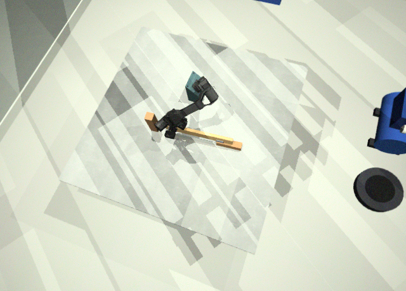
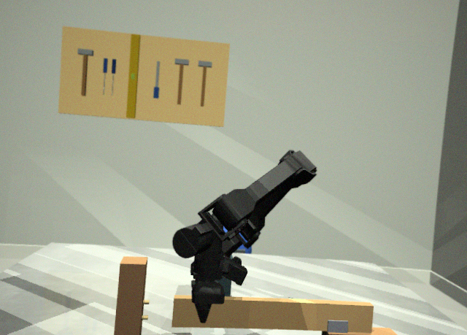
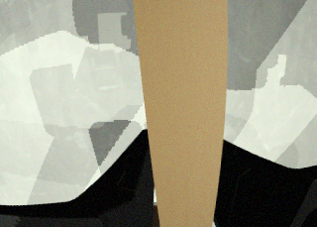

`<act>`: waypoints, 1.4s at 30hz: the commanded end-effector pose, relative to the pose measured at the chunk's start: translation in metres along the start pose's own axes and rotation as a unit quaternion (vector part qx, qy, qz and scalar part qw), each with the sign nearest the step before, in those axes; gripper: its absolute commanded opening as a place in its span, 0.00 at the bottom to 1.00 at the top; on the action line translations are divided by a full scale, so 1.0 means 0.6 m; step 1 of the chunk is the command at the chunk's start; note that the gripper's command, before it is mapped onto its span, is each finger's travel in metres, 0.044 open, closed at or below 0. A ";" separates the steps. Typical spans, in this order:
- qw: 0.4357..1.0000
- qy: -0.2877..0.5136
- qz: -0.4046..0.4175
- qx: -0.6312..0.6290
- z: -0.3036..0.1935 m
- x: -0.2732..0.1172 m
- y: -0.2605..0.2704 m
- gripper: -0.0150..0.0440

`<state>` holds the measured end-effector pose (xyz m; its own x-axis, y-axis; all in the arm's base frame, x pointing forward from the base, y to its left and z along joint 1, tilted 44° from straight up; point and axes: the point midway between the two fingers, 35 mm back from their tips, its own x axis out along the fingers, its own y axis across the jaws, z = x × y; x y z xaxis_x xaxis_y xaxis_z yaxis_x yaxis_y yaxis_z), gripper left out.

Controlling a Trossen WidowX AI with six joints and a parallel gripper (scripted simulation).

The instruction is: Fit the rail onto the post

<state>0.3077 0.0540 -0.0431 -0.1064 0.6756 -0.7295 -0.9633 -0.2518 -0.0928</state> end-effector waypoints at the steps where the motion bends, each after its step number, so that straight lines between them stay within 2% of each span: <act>1: 1.000 0.000 -0.002 0.001 0.002 -0.004 -0.001 0.25; 42: 1.000 0.000 -0.002 0.001 0.003 -0.010 -0.005 0.25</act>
<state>0.3078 0.0531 -0.0408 -0.1131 0.6741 -0.7300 -0.9630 -0.2552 -0.0864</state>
